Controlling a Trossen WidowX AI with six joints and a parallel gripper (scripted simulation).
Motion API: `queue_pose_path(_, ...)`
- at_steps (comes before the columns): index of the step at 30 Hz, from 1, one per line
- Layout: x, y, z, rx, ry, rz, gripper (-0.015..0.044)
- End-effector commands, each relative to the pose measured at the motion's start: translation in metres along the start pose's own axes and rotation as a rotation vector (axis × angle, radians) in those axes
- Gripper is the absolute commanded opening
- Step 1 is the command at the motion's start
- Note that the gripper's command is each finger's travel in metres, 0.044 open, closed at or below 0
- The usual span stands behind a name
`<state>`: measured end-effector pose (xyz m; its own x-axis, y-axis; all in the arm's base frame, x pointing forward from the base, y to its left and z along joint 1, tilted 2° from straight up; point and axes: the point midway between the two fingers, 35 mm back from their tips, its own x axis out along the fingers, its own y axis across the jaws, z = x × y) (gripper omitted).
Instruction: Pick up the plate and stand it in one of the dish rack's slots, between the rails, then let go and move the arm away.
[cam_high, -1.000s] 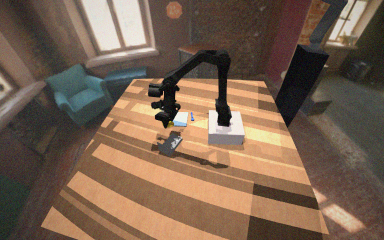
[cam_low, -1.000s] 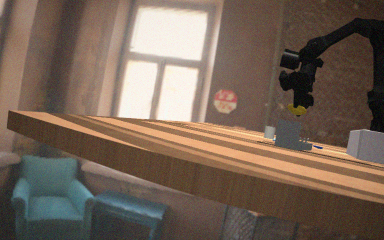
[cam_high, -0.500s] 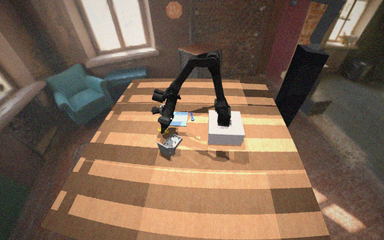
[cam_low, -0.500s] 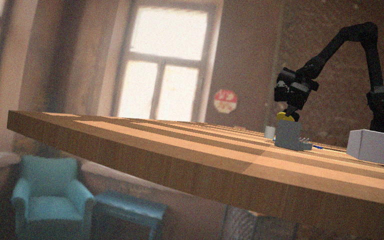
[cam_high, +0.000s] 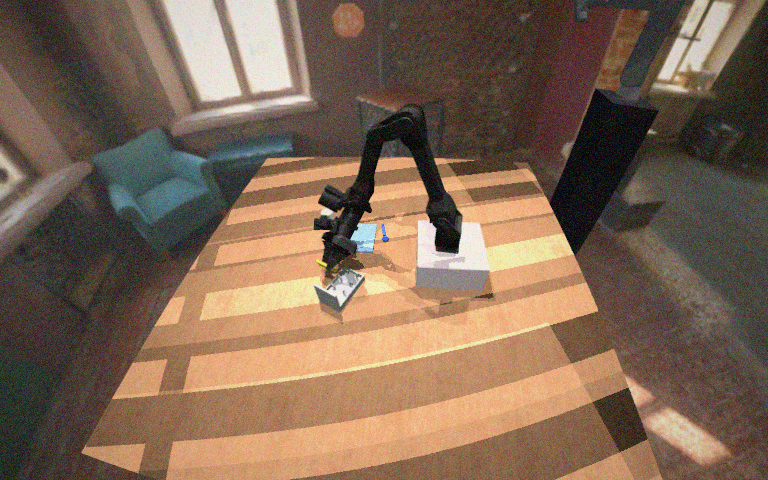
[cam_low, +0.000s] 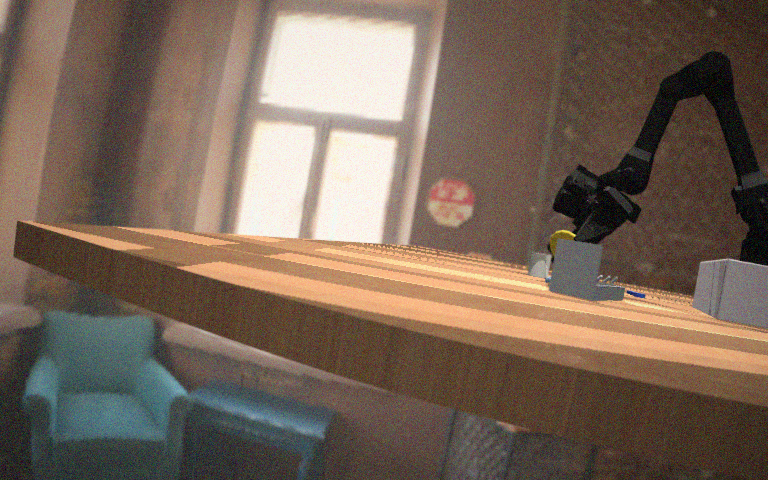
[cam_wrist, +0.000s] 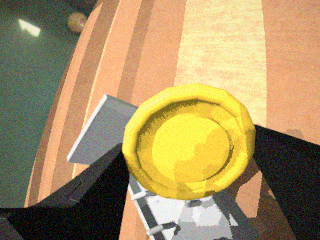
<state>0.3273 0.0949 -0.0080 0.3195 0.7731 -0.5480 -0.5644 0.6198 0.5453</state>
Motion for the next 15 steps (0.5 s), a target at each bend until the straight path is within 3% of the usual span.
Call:
queue_pose_path(1, -0.002, 0.001, -0.006, -0.087, -0.061, 0.052, 0.0000)
queue_pose_path(15, -0.019, 0.014, -0.029, -0.448, -0.310, 0.189, 0.0000)
